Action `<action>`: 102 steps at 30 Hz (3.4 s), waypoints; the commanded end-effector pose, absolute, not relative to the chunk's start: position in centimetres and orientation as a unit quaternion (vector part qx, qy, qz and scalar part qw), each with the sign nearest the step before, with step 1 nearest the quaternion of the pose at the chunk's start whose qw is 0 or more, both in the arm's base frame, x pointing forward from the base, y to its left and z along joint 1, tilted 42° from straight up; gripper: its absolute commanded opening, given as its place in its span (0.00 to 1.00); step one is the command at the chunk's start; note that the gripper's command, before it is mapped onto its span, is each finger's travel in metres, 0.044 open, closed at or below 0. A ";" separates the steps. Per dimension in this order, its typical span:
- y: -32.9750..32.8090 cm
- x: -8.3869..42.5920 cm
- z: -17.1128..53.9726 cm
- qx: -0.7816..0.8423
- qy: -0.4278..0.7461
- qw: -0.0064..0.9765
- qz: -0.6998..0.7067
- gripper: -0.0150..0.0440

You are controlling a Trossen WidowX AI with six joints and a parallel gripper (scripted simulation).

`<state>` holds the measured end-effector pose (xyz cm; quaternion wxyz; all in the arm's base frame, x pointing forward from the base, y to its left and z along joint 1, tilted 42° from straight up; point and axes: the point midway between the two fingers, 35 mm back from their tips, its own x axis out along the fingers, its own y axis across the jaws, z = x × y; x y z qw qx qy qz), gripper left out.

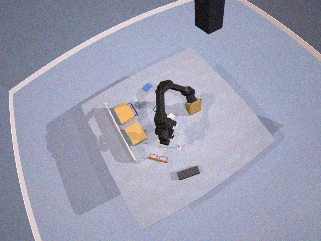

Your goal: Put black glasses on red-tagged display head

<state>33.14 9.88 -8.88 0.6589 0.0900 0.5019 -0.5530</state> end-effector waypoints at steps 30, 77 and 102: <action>15.9 34.9 -16.1 0.243 0.357 0.617 -0.658 0.25; 10.5 35.7 -19.6 0.242 0.355 0.618 -0.659 0.25; 8.9 36.6 -18.4 0.241 0.354 0.618 -0.659 0.25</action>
